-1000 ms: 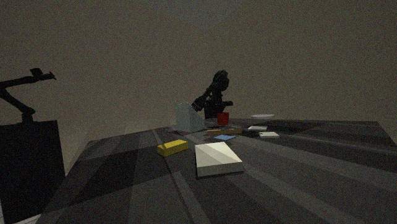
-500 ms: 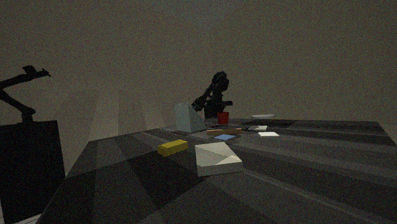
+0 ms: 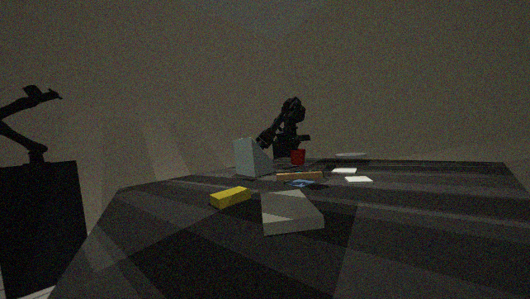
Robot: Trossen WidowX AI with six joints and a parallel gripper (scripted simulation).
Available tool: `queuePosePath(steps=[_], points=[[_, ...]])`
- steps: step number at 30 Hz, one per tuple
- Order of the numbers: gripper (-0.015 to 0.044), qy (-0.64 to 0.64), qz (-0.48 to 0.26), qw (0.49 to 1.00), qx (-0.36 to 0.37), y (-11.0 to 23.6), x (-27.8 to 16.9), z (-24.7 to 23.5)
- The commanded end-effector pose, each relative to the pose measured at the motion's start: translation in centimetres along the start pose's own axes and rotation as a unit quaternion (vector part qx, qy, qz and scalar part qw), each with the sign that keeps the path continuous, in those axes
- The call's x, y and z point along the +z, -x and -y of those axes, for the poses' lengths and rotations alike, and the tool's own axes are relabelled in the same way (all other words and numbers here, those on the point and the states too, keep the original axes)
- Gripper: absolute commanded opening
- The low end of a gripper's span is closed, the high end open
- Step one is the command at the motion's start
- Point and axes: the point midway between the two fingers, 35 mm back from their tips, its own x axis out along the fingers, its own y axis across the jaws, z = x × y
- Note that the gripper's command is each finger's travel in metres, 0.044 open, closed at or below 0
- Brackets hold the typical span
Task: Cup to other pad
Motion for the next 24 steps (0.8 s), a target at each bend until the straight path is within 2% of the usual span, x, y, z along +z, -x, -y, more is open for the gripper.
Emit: queuePosePath(steps=[1, 24], points=[[0.0000, -0.005, -0.003, 1.000, -0.001, -0.1, -0.5, 0.6], [0.0000, -0.005, -0.003, 1.000, -0.002, -1.0, -2.0, 2.0]])
